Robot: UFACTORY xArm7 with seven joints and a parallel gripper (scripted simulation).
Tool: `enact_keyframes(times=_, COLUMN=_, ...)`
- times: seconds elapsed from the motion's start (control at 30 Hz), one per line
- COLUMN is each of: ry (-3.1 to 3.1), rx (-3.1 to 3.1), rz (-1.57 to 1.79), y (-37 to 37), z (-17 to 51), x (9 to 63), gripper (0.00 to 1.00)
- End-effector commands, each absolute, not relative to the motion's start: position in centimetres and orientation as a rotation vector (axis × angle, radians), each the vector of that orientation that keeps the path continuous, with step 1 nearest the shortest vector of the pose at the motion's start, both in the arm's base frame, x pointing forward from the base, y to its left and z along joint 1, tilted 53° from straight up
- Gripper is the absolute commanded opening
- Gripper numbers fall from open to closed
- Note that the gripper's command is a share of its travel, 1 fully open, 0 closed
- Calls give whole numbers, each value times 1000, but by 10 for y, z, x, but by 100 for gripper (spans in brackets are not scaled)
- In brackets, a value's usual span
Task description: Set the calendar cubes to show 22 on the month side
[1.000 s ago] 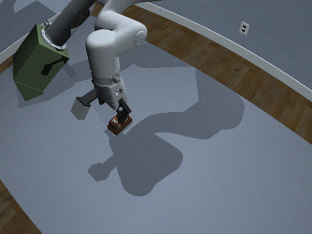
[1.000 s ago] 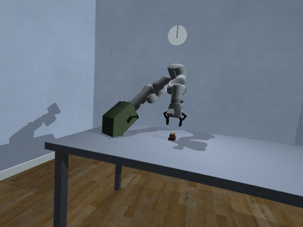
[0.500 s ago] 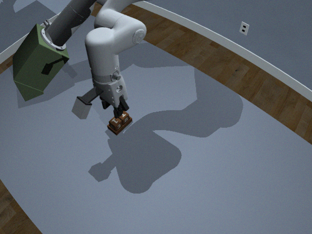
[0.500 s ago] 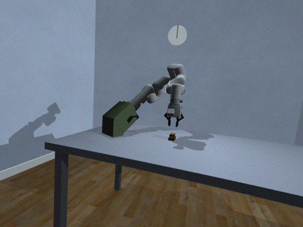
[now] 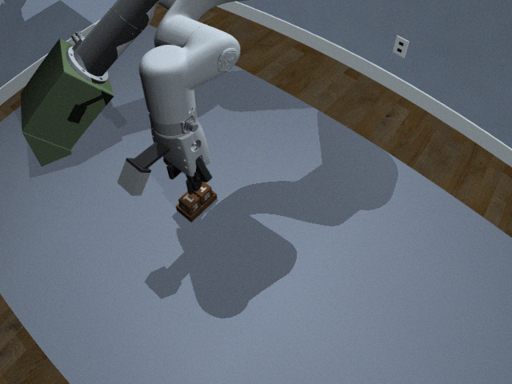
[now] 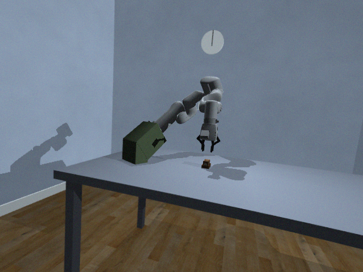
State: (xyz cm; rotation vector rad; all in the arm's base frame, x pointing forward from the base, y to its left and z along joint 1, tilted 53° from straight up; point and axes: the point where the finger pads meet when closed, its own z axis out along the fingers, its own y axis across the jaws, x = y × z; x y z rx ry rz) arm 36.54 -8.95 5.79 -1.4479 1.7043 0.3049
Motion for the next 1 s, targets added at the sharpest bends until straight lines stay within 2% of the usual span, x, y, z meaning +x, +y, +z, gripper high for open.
enact_keyframes(times=0.0, ry=1706, rx=-1446, rz=300, y=-91, z=58, x=366, gripper=49)
enact_keyframes(times=0.97, ry=1706, rx=-1446, rz=300, y=-85, z=53, x=370, gripper=49)
